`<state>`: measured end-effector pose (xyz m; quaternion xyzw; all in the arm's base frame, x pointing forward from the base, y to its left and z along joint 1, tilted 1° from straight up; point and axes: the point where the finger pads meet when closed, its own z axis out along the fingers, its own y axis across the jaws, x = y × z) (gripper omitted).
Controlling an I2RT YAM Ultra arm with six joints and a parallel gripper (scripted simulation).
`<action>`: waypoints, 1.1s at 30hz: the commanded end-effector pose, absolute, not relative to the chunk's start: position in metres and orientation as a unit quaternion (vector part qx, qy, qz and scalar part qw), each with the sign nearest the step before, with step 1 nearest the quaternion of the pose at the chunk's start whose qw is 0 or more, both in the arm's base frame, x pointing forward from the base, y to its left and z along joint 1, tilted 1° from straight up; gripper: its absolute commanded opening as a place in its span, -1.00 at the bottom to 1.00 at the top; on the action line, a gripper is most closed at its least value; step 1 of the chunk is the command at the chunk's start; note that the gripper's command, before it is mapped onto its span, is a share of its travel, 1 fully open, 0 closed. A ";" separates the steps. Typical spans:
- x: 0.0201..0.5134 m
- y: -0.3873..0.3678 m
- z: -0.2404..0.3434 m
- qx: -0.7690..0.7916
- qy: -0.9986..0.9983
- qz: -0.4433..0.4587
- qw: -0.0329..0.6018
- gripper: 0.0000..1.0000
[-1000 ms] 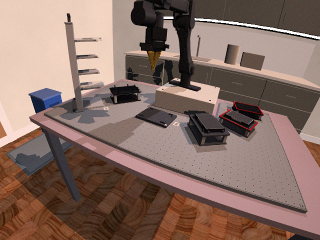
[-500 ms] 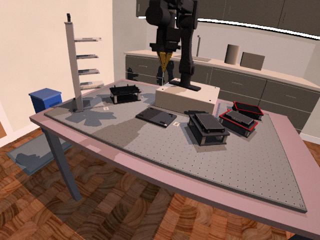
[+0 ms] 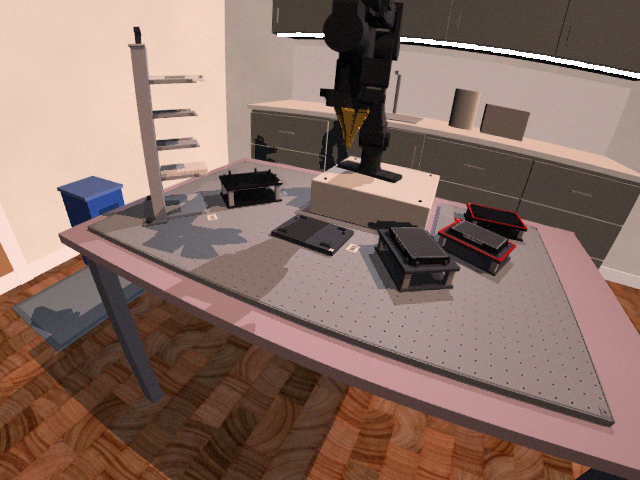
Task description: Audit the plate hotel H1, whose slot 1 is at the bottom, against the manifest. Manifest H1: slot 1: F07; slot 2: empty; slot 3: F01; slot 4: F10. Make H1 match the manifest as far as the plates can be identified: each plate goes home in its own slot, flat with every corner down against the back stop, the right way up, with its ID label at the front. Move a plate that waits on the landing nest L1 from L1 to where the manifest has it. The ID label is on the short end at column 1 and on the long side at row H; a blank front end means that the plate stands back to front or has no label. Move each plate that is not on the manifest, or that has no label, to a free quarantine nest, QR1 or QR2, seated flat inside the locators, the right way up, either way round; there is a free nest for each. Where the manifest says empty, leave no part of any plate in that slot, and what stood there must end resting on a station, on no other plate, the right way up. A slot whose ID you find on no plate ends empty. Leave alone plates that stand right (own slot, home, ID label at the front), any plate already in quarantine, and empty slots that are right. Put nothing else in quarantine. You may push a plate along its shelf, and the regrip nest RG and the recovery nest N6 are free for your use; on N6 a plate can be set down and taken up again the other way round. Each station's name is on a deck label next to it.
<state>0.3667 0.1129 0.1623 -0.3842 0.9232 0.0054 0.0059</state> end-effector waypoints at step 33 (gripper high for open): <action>0.320 0.204 0.168 -0.373 0.928 0.007 0.010 -1.00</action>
